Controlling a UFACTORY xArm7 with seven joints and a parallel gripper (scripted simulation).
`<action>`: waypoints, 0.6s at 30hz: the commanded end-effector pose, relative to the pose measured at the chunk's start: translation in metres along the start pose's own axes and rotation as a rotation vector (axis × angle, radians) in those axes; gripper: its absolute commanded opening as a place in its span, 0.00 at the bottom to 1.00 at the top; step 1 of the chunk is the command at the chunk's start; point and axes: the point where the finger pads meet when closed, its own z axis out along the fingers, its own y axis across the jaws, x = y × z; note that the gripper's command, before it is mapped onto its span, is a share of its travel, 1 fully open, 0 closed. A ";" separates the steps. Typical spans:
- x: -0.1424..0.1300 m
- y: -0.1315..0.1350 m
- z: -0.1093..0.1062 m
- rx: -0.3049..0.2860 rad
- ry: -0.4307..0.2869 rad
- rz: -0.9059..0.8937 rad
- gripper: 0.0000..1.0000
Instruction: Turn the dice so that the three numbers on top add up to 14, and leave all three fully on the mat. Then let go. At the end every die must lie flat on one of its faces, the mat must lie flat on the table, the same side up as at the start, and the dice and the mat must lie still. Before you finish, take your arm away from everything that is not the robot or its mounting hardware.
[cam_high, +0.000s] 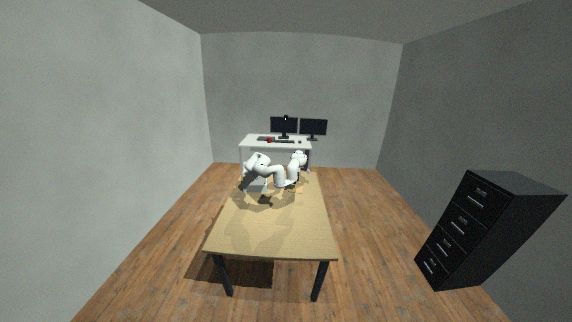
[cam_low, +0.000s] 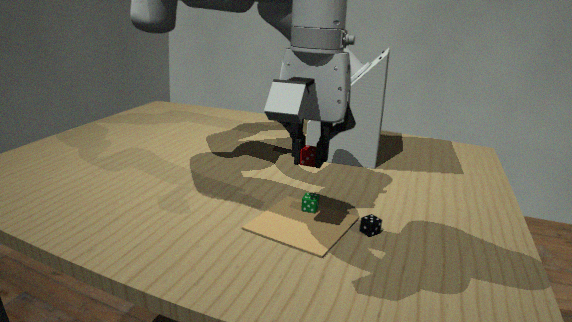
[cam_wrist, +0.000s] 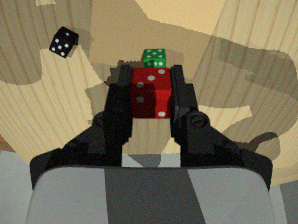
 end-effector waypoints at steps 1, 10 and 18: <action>0.001 0.000 -0.002 0.003 0.004 -0.005 0.21; 0.001 0.000 -0.001 0.003 0.004 -0.007 0.21; 0.002 0.000 0.017 0.003 0.003 -0.018 0.21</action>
